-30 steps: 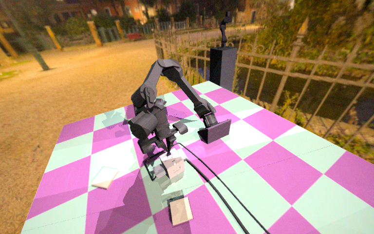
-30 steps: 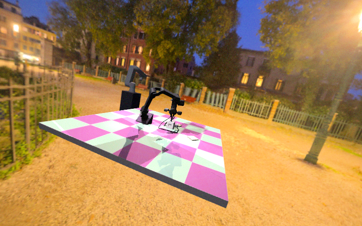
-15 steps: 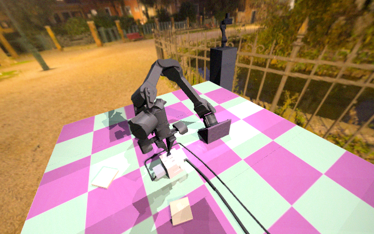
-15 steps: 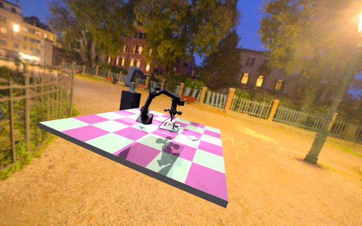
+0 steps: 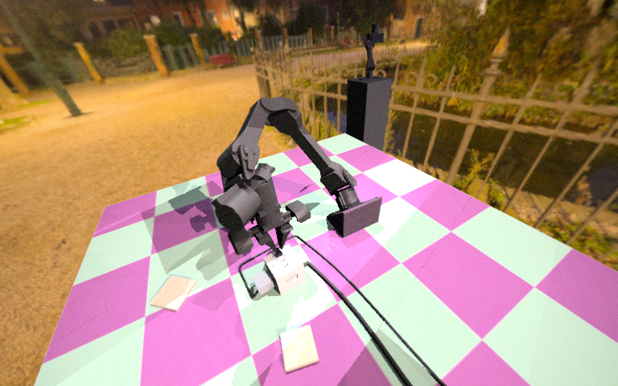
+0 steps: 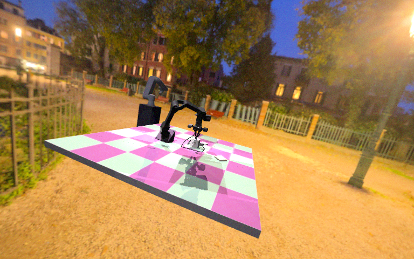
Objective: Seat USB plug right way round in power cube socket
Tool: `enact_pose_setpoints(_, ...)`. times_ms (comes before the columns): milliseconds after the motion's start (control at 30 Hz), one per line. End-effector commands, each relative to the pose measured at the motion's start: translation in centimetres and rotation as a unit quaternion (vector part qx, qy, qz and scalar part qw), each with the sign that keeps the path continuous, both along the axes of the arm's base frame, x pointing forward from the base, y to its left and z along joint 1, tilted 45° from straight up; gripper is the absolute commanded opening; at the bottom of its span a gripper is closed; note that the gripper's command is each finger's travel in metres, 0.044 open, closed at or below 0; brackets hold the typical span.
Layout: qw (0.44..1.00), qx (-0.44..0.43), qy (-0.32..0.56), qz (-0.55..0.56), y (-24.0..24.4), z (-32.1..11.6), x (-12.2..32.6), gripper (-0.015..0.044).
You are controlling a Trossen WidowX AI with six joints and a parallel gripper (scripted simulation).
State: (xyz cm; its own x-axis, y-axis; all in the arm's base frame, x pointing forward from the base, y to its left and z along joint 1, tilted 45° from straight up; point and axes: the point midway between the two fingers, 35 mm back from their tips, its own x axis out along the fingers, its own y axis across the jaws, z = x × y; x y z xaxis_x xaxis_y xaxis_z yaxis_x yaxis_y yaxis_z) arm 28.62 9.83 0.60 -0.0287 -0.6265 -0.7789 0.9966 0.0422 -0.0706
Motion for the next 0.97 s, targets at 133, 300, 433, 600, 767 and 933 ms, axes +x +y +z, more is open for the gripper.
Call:
enact_pose_setpoints(133, 1.000, 0.000, -0.001, 0.000, 0.03, 0.04, 0.02, 0.0095)
enact_pose_setpoints(300, 1.000, 0.000, -0.001, 0.000, 0.03, 0.04, 0.02, 0.0095)
enact_pose_setpoints(433, 1.000, 0.000, -0.001, 0.000, 0.03, 0.04, 0.02, 0.0095)
enact_pose_setpoints(600, 1.000, 0.001, -0.001, 0.000, 0.16, 0.18, 0.02, 0.0095)
enact_pose_setpoints(767, 1.000, 0.001, 0.000, 0.000, 0.51, 0.54, 0.04, 0.0095)
enact_pose_setpoints(933, 1.000, 0.001, 0.000, 0.000, 0.86, 0.90, 0.05, 0.0095)
